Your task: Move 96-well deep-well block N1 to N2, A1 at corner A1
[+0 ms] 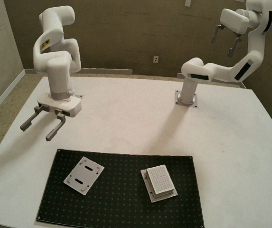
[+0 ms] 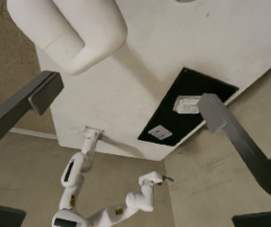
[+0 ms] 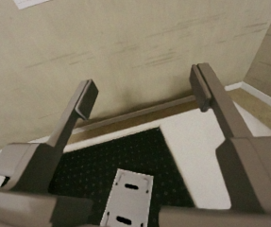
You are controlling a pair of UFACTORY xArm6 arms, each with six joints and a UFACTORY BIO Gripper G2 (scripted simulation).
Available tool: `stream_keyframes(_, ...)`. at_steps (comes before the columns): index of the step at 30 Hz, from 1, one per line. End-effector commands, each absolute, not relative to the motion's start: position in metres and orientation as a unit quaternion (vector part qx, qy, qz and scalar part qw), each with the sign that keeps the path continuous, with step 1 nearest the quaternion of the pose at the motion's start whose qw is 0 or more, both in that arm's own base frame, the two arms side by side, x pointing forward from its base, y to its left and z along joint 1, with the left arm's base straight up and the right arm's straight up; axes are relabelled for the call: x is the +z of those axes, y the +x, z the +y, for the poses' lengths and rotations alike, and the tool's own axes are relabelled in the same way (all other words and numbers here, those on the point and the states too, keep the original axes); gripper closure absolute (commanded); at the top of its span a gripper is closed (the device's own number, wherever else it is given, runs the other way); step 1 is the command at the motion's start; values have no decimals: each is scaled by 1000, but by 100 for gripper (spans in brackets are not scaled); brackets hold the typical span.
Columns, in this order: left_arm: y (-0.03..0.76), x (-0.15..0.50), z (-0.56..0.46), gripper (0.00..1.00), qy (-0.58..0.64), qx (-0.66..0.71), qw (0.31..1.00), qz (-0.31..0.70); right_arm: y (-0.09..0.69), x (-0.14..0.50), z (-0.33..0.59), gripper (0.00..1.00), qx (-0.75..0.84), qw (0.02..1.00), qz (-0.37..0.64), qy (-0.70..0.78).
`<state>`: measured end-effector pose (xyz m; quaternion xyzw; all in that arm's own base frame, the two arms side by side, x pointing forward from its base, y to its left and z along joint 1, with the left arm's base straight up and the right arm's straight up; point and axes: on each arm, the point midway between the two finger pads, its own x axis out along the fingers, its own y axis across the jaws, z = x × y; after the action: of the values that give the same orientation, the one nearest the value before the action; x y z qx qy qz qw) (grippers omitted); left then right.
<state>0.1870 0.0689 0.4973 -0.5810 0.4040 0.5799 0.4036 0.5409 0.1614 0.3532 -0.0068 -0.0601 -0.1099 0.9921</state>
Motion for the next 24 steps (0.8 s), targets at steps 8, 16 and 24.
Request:
stream_keyframes(8,187,498,69,0,-581,580,404,404,549,344,123,63,-78,996,-44,-11)
stream_keyframes(16,187,498,69,0,-581,580,404,404,550,332,85,63,-52,998,-28,-11)
stream_keyframes(24,187,498,69,0,-581,580,404,404,547,322,57,63,-26,1000,-14,-7)
